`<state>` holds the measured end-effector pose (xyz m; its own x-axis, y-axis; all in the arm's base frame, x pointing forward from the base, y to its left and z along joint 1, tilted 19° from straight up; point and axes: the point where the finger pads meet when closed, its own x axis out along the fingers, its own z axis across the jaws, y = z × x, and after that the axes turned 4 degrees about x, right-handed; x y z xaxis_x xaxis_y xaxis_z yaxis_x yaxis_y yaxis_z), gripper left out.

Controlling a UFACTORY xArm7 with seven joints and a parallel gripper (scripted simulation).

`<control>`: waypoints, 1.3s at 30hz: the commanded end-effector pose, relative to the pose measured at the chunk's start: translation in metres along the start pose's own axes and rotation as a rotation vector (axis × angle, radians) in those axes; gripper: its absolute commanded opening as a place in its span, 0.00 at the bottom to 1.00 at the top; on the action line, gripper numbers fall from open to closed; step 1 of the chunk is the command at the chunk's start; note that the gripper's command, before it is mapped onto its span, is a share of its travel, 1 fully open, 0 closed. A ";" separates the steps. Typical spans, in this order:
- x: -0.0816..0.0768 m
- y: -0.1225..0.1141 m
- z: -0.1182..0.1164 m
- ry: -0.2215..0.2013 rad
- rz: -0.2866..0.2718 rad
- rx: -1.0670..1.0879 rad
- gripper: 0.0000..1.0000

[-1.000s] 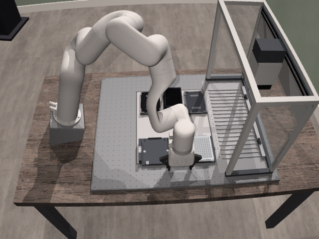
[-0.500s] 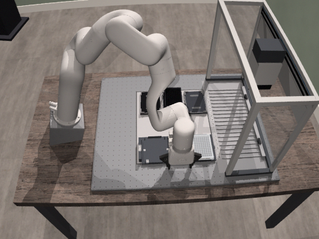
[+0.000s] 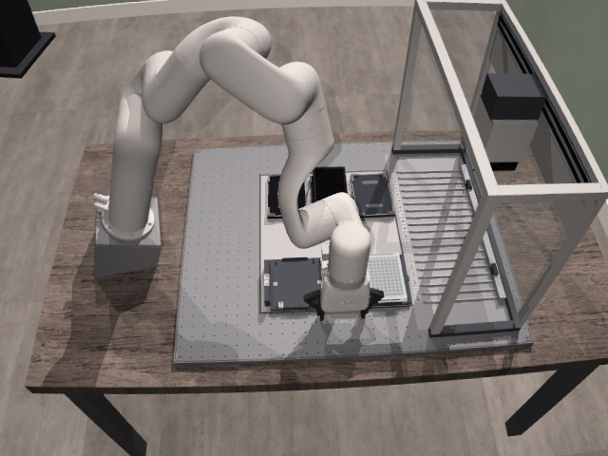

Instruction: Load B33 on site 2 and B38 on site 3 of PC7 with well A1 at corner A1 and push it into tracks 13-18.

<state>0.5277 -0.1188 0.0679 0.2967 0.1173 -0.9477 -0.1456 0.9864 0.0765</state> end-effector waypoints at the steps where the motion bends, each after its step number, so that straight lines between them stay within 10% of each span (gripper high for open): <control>1: -0.002 0.001 0.002 -0.004 -0.001 0.000 1.00; 39: -0.002 0.002 0.001 -0.004 -0.001 0.000 1.00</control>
<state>0.5267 -0.1131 0.0674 0.2944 0.1202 -0.9481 -0.1489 0.9857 0.0788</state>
